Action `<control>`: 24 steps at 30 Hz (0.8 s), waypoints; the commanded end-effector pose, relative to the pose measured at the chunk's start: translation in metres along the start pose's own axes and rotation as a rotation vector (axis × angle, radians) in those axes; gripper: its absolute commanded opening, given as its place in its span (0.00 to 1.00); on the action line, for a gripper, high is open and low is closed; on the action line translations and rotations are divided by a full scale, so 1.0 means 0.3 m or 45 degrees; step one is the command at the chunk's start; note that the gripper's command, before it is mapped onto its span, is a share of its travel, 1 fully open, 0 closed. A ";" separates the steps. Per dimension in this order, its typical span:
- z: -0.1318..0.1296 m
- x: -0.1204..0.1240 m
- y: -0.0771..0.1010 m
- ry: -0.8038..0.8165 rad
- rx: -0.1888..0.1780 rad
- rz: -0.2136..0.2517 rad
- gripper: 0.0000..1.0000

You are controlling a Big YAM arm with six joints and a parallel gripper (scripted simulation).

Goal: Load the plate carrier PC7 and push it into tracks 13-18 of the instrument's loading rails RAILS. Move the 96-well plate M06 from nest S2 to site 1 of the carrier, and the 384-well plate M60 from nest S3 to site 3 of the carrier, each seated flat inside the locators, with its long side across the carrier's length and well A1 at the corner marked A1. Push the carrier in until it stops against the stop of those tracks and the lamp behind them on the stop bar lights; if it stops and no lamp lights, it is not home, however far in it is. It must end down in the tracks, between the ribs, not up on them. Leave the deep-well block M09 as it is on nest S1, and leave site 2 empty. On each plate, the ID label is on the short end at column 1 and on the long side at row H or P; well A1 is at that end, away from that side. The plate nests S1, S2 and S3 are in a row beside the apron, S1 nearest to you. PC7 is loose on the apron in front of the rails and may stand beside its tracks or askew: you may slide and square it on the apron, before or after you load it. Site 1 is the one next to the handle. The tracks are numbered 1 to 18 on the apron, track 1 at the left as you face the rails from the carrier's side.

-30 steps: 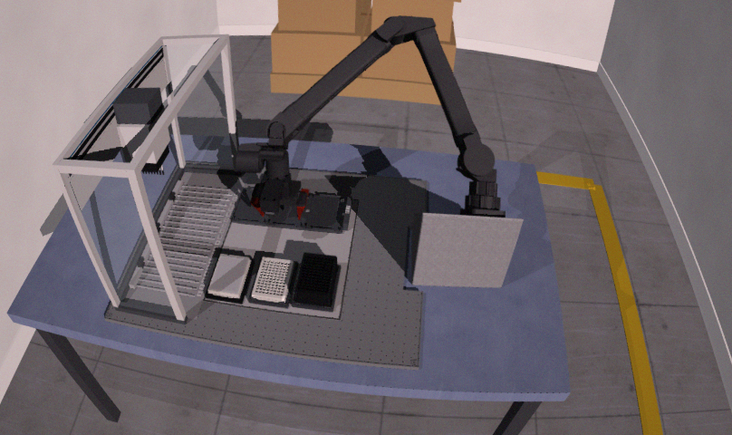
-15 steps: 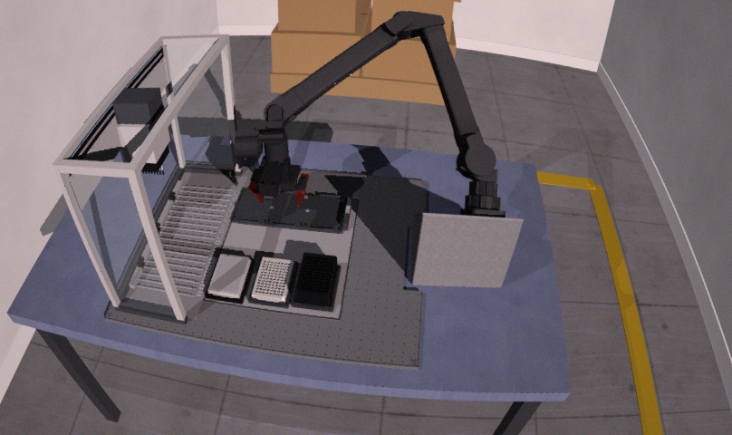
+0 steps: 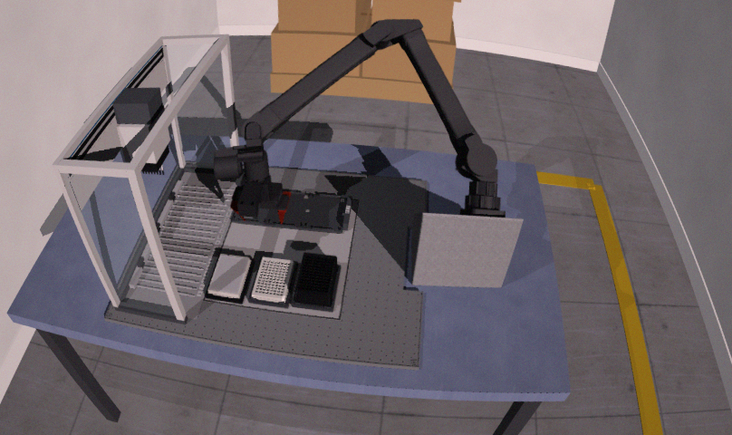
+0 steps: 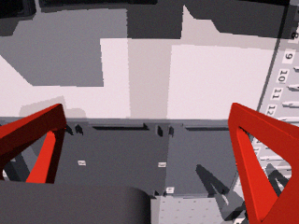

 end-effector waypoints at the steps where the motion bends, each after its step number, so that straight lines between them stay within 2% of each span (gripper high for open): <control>1: -0.065 -0.095 0.083 -0.028 0.058 -0.028 1.00; 5: -0.091 -0.180 0.074 -0.028 0.059 -0.029 1.00; 7: -0.091 -0.180 0.074 -0.028 0.059 -0.029 1.00; 21: -0.183 -0.479 0.045 -0.028 0.061 -0.033 1.00; 24: -0.186 -0.487 0.044 -0.028 0.062 -0.032 1.00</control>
Point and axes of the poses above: the point where the finger pads meet when closed, its own y axis back along the fingers, its own z axis across the jaws, x = y × z, the point moved 5 cm from there along y, back along the fingers, and after that the axes turned 12 degrees about -y, right-handed, at the moved point
